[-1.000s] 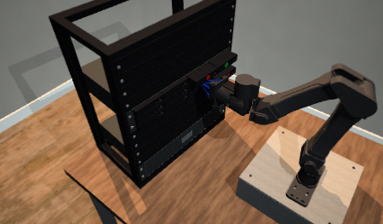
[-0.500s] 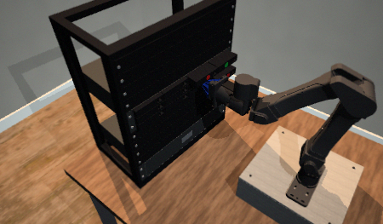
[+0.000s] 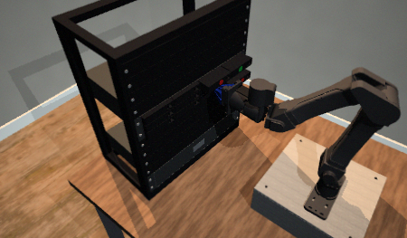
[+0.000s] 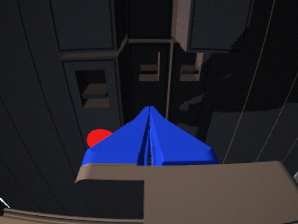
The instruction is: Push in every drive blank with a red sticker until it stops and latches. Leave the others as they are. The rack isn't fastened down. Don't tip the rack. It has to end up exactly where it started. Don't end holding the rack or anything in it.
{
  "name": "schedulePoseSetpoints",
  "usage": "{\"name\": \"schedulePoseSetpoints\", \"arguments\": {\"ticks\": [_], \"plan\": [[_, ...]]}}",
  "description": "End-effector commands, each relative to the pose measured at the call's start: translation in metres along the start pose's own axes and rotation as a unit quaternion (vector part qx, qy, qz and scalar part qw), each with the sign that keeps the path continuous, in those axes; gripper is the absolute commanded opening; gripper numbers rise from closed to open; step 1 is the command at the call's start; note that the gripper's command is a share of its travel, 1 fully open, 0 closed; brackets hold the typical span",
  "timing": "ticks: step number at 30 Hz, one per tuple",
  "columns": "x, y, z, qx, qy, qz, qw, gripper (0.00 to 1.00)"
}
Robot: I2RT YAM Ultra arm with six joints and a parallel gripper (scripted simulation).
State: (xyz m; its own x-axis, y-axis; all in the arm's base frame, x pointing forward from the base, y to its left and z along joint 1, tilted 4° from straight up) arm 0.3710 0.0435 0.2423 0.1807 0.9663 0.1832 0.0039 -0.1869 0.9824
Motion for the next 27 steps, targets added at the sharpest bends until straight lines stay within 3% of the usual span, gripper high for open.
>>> {"name": "schedulePoseSetpoints", "arguments": {"ticks": [1,17,20,21,27], "plan": [[0.019,0.011,0.010,-0.008,0.036,0.002,0.999,0.00],[0.019,0.010,0.007,-0.005,0.035,0.001,0.999,0.00],[0.018,0.022,-0.006,-0.020,0.038,0.008,0.999,0.00],[0.013,0.006,-0.014,-0.001,0.034,-0.001,0.999,0.00],[0.010,0.005,-0.042,-0.003,0.028,-0.001,1.000,0.00]]}}
Point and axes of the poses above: the point where the finger pads meet when closed, its own z axis out along the fingers, its own y axis across the jaws, x = y × z, the point moved 6 cm from there along -z, back along the fingers, and after that the axes turned 15 degrees about z, right-handed, at the moved point
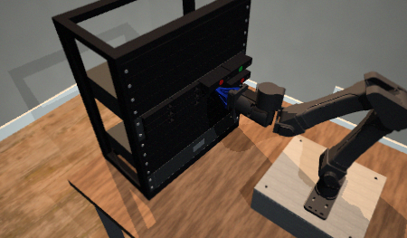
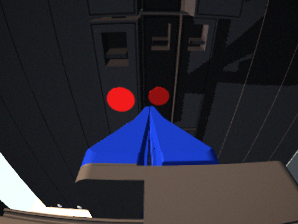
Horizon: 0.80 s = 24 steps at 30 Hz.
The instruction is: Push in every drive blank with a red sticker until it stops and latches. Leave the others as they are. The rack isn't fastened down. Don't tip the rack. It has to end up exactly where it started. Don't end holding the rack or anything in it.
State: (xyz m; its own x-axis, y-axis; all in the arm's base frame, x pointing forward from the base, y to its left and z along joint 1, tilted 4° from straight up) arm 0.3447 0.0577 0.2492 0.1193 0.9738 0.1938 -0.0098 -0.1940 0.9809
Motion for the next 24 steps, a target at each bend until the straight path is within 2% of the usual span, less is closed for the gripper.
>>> {"name": "schedulePoseSetpoints", "arguments": {"ticks": [1,7,12,15,21,24], "plan": [[0.000,0.001,-0.014,0.004,-0.003,-0.005,1.000,0.00],[0.000,0.001,-0.051,0.003,-0.003,-0.005,1.000,0.00],[0.000,0.000,-0.070,0.003,-0.003,-0.005,1.000,0.00],[0.003,0.010,-0.074,-0.007,-0.001,0.002,1.000,0.00],[0.002,0.006,-0.075,-0.003,-0.001,-0.001,1.000,0.00],[-0.005,0.014,-0.076,-0.007,-0.005,0.001,1.000,0.00]]}}
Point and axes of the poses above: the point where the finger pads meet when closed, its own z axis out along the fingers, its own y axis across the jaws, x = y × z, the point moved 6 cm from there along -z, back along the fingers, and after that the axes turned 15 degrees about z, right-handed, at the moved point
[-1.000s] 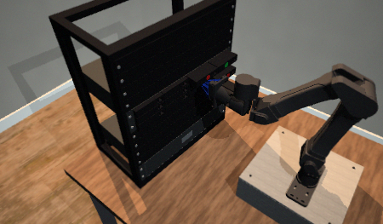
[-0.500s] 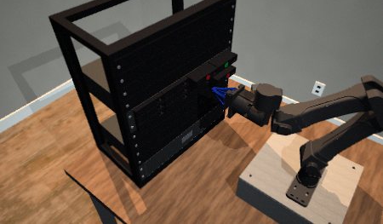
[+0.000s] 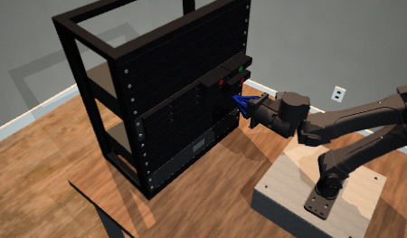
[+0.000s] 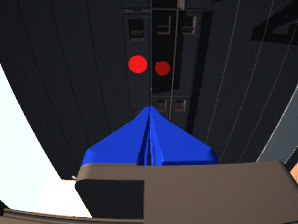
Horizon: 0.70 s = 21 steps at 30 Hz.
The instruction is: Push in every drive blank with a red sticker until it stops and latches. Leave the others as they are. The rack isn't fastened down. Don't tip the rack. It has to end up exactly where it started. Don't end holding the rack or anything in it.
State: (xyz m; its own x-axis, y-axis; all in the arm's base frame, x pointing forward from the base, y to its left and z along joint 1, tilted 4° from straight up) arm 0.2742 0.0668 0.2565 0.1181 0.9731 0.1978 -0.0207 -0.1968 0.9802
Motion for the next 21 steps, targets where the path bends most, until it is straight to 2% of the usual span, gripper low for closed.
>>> {"name": "schedulePoseSetpoints", "arguments": {"ticks": [1,3,7,8,11,13,14,21], "plan": [[-0.009,0.013,-0.006,-0.004,-0.005,0.001,1.000,0.00],[-0.011,0.023,-0.009,-0.010,-0.003,0.004,1.000,0.00],[-0.012,0.023,-0.009,-0.010,-0.003,0.004,1.000,0.00],[-0.011,0.014,-0.003,0.005,-0.007,-0.005,1.000,0.00],[-0.011,0.014,-0.001,0.005,-0.007,-0.005,1.000,0.00],[-0.011,0.014,0.005,0.005,-0.007,-0.006,1.000,0.00],[-0.010,0.018,0.010,-0.006,-0.004,0.001,1.000,0.00],[-0.011,0.018,0.049,-0.006,-0.004,-0.001,1.000,0.00]]}}
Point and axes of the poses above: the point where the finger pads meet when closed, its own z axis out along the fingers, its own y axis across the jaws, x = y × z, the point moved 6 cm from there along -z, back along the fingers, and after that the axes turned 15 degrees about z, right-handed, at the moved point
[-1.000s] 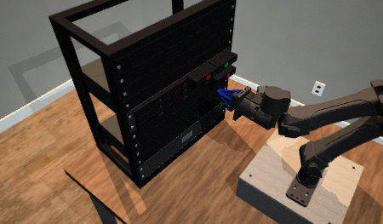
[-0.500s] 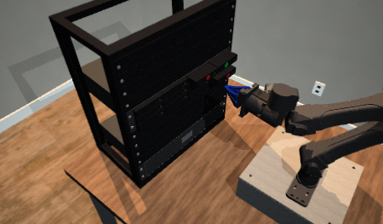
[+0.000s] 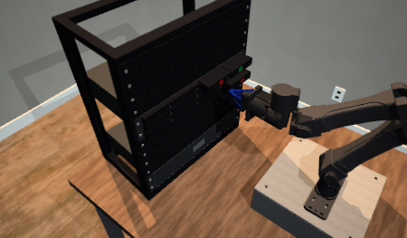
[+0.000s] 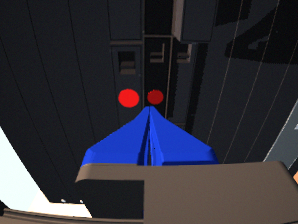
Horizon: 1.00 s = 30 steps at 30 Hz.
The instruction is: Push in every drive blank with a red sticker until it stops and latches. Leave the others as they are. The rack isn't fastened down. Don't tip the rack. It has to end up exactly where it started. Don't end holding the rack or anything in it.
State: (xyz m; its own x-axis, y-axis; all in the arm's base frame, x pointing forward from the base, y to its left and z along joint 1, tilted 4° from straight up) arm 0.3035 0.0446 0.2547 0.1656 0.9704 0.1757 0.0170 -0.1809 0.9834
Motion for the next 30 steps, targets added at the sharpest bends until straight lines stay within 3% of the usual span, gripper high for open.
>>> {"name": "schedulePoseSetpoints", "arguments": {"ticks": [1,12,24,30], "plan": [[0.008,0.016,0.020,-0.024,0.020,0.010,0.999,0.00],[0.009,0.021,0.025,-0.030,0.023,0.013,0.999,0.00],[0.009,0.018,0.024,-0.020,0.022,0.008,1.000,0.00],[0.016,0.033,0.021,-0.027,0.024,0.012,0.999,0.00]]}}
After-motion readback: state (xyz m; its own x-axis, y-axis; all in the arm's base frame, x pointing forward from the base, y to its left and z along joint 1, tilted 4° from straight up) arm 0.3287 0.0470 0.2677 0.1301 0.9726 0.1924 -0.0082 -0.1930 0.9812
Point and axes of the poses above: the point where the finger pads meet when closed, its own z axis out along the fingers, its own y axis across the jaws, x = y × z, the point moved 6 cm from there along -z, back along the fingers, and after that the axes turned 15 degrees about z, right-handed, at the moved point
